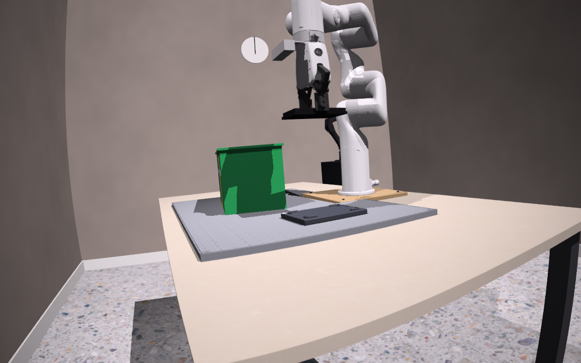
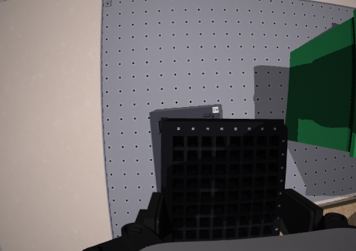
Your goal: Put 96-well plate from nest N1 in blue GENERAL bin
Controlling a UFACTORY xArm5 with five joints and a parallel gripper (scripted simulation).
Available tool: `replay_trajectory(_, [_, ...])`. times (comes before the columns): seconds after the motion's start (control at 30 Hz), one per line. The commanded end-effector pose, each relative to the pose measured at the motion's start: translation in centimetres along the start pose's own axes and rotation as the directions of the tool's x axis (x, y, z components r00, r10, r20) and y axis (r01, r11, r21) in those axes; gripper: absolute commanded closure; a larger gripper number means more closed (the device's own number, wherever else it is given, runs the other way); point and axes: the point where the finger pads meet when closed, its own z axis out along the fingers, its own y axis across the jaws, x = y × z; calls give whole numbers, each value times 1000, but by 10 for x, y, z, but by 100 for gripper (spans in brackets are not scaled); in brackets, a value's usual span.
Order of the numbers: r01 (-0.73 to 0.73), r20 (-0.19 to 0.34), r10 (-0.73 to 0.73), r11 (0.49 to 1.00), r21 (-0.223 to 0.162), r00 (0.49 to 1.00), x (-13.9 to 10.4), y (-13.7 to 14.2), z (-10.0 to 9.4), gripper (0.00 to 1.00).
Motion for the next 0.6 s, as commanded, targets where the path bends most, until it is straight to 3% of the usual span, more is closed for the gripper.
replay_trajectory(0.0, [-112, -3, 112, 994, 3, 994, 3, 16, -1, 100])
replay_trajectory(0.57, [-112, -1, 112, 994, 0, 994, 11, 66, 1, 100])
